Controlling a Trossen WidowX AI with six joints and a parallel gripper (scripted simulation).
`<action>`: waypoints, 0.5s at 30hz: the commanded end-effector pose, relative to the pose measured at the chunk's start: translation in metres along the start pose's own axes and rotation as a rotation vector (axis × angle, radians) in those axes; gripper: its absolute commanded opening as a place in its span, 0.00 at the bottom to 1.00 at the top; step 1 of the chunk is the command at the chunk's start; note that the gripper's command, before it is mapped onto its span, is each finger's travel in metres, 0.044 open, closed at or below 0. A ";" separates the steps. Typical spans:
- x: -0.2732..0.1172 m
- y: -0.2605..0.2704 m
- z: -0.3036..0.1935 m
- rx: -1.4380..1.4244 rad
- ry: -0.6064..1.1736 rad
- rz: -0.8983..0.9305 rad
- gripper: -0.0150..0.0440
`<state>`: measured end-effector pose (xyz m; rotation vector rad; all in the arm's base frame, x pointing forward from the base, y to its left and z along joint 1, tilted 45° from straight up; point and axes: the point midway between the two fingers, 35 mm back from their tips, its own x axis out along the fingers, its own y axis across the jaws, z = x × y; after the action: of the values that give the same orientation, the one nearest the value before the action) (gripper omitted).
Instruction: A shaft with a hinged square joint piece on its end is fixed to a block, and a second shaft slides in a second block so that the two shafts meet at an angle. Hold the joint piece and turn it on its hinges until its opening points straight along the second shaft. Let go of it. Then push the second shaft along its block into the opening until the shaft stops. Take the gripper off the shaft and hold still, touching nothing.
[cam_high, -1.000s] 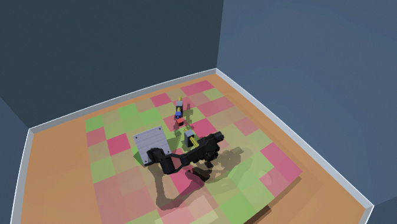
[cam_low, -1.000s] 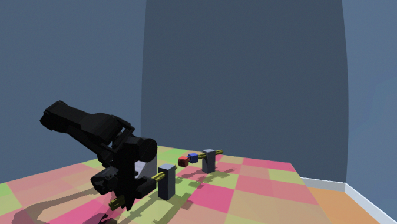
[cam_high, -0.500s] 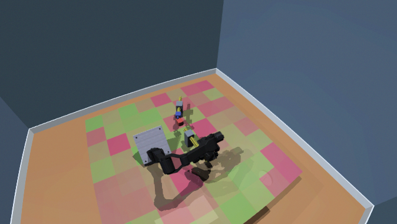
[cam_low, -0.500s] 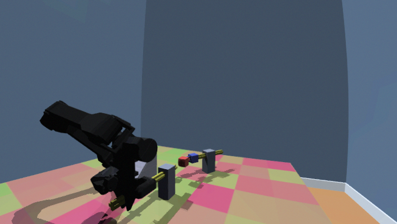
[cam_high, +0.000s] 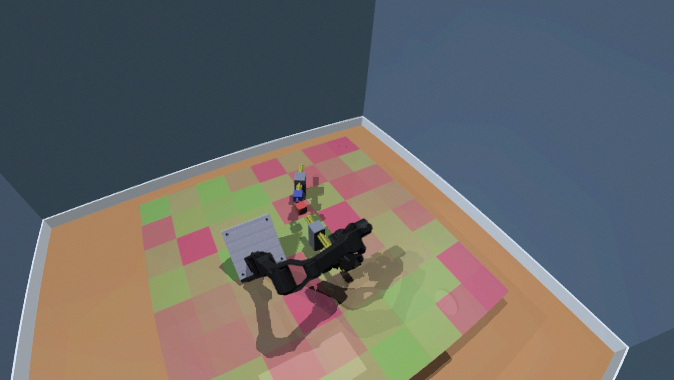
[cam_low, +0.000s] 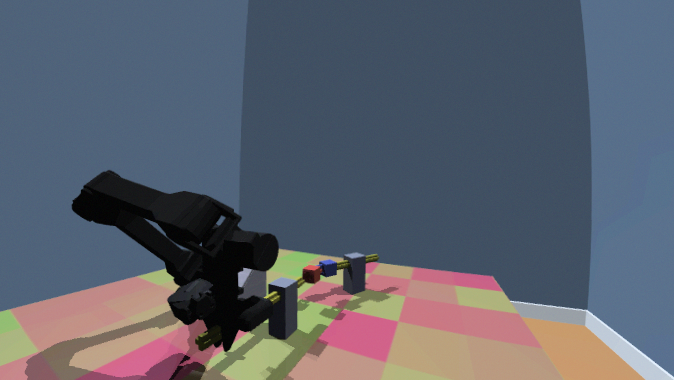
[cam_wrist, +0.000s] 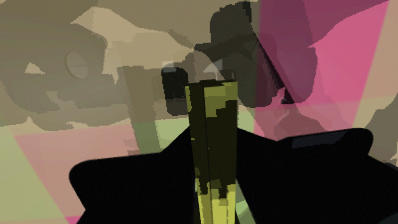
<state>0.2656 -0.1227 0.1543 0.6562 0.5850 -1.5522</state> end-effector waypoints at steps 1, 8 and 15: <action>0.001 0.000 -0.007 0.000 -0.003 -0.005 0.25; 0.001 0.000 -0.017 -0.001 -0.002 -0.007 0.25; 0.001 0.000 -0.027 -0.001 -0.002 -0.007 0.25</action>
<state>0.2671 -0.1071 0.1384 0.6553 0.5888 -1.5564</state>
